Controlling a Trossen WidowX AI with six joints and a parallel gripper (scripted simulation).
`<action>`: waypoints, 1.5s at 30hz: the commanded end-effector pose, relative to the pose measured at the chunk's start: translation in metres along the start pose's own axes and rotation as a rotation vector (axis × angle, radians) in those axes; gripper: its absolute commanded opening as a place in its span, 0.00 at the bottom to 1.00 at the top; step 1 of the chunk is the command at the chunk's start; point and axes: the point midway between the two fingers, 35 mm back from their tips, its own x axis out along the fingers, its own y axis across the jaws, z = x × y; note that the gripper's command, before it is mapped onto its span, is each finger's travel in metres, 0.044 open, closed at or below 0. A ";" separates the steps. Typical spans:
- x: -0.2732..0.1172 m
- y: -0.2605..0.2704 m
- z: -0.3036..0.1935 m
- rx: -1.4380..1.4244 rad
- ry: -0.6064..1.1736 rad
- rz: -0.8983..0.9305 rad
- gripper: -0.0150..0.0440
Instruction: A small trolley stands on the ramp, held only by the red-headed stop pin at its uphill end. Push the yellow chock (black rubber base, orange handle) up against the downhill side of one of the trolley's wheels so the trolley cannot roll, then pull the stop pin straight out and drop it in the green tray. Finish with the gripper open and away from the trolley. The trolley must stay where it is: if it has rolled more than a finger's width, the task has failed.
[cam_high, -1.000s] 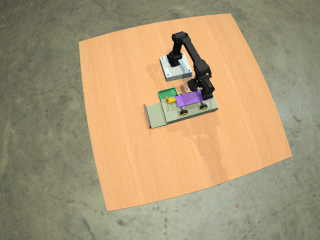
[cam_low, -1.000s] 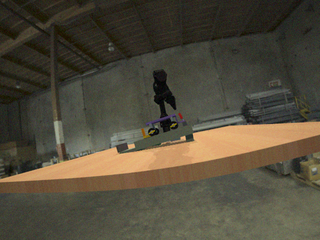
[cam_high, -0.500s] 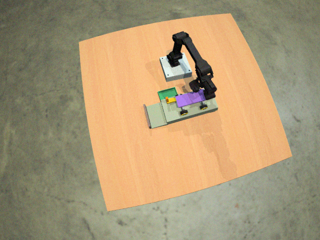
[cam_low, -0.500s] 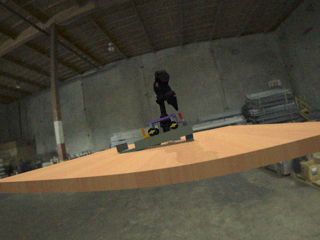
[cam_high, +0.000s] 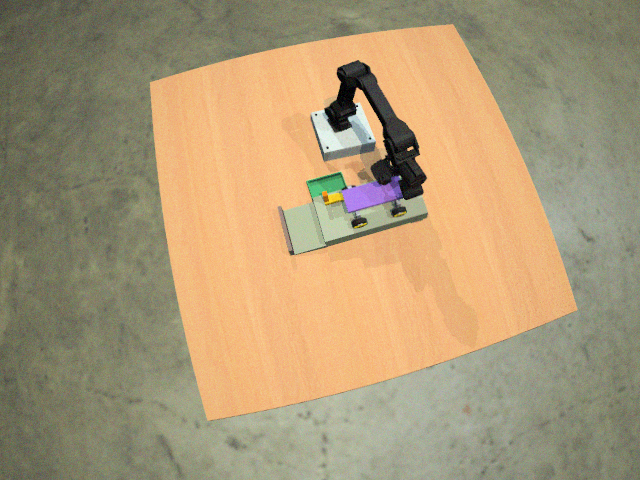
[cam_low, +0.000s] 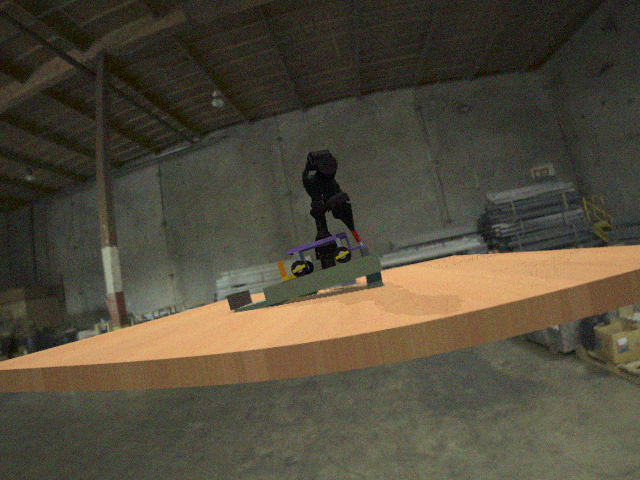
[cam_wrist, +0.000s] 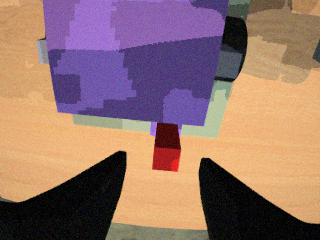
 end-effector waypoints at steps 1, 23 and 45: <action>0.003 -0.001 0.000 0.005 0.002 -0.007 0.58; 0.032 0.001 -0.001 0.005 0.003 -0.007 0.58; 0.039 0.000 0.000 0.000 0.001 0.000 0.32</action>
